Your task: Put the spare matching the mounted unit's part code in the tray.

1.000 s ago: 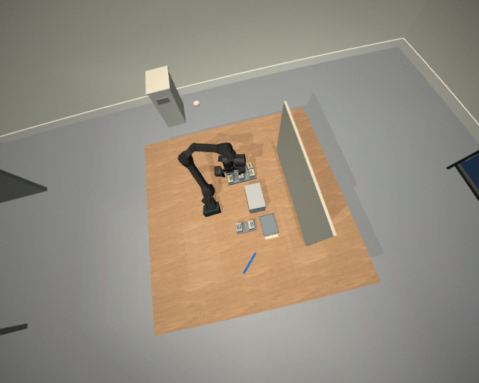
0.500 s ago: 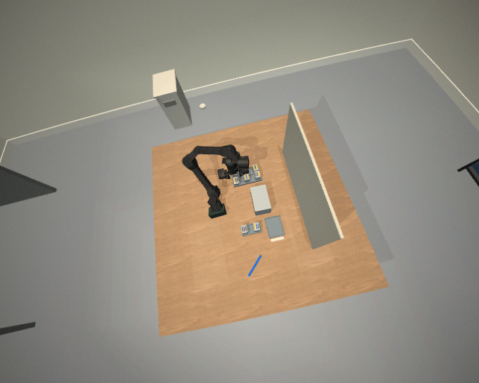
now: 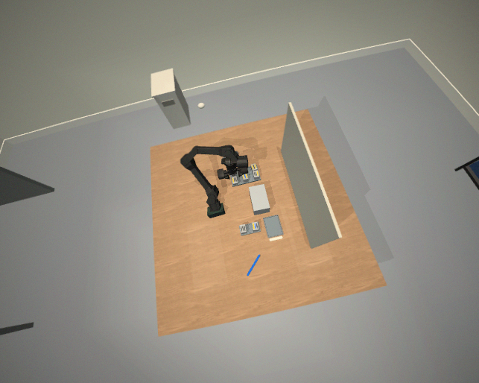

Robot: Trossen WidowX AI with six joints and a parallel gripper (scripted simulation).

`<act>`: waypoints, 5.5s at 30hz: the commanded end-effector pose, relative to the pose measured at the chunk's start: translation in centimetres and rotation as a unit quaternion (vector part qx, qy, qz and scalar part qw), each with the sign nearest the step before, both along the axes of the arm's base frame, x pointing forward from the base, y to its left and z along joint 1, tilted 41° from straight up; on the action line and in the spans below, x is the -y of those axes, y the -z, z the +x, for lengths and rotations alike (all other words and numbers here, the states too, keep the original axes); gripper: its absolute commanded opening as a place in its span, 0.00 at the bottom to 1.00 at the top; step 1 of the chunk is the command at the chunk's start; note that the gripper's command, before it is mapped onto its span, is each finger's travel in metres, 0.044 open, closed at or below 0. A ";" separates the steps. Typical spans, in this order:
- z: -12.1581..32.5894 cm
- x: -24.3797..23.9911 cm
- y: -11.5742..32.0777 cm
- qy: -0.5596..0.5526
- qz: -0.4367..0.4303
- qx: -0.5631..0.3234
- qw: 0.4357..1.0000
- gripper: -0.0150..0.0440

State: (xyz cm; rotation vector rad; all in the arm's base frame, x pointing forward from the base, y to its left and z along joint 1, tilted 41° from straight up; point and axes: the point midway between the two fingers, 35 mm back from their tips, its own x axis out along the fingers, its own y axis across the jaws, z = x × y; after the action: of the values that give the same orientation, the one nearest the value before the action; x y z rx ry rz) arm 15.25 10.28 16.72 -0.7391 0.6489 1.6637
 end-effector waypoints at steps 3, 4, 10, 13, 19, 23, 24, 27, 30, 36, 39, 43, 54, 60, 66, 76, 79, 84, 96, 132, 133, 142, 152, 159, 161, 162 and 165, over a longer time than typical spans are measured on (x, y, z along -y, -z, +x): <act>-0.1 -0.6 0.8 0.002 0.001 -0.002 1.000 0.76; -0.2 -0.7 0.9 0.002 0.001 -0.002 1.000 0.76; -0.3 -1.4 1.6 0.002 0.001 -0.002 1.000 0.76; -0.3 -1.7 2.0 0.002 0.001 -0.001 1.000 0.76; -0.5 -2.3 2.7 0.002 0.001 -0.001 1.000 0.76; -0.6 -2.7 3.2 0.002 0.002 -0.001 1.000 0.76; -0.6 -2.8 3.3 0.002 0.002 -0.001 1.000 0.76; -0.7 -3.1 3.6 0.002 0.002 -0.001 1.000 0.76; -0.9 -3.5 4.0 0.002 0.003 -0.001 1.000 0.76; -1.1 -4.1 4.6 0.002 0.005 -0.002 1.000 0.76; -1.3 -4.4 4.9 0.001 0.006 -0.002 1.000 0.76; -1.4 -4.5 5.1 0.001 0.007 -0.002 1.000 0.76; -1.3 -4.5 5.0 0.000 0.004 0.000 1.000 0.53; -1.3 -4.5 5.0 0.000 0.004 0.000 1.000 0.46; -1.3 -4.5 5.0 0.000 0.004 0.000 1.000 0.25; -1.0 -3.8 4.3 0.000 0.002 0.001 1.000 0.25; -0.6 -2.9 3.4 0.001 0.000 0.000 1.000 0.25; -0.3 -1.5 1.8 0.001 0.000 -0.001 1.000 0.25; -0.1 0.6 -0.8 0.001 0.005 -0.003 1.000 0.25; 10.7 7.6 2.1 0.015 -0.016 0.003 1.000 0.25; 11.0 7.9 2.3 0.016 -0.016 0.003 1.000 0.25; 14.0 10.2 4.2 0.014 -0.017 0.003 1.000 0.25; 17.0 13.0 7.0 0.012 -0.016 0.004 1.000 0.25; 18.7 15.1 9.4 0.010 -0.015 0.004 1.000 0.25; 19.1 15.7 10.1 0.009 -0.015 0.004 1.000 0.25; 19.3 16.0 10.5 0.009 -0.015 0.005 1.000 0.25; 19.9 16.9 11.6 0.008 -0.014 0.005 1.000 0.25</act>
State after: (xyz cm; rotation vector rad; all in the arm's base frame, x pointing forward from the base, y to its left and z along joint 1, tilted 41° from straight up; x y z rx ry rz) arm 34.48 -5.50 6.07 -0.7460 0.6728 1.6421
